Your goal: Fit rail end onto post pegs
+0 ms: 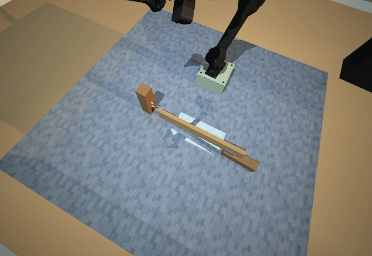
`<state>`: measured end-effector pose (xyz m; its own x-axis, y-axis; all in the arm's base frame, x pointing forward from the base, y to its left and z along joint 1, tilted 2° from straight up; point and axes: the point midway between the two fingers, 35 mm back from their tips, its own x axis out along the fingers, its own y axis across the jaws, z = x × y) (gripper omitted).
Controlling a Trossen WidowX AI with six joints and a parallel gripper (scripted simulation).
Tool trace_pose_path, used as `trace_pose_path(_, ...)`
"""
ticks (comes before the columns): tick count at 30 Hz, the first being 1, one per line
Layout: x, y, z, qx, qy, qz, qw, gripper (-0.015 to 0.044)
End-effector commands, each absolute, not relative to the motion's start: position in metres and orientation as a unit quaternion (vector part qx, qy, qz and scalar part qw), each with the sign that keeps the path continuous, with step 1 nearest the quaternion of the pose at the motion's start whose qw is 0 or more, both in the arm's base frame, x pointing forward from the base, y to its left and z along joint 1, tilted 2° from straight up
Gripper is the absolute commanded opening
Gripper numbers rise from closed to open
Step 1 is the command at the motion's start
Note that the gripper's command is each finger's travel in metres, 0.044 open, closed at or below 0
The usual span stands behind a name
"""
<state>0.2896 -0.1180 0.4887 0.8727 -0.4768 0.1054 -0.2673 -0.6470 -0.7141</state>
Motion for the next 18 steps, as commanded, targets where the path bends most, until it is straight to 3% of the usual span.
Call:
trace_pose_path(1,0.33,-0.12,0.43,-0.885,0.224,-0.049,0.404,0.044)
trace_pose_path(9,0.38,-0.113,0.301,-0.824,0.278,0.141,0.473,0.044)
trace_pose_path(18,0.381,-0.087,0.159,-0.698,0.362,0.337,0.518,0.044)
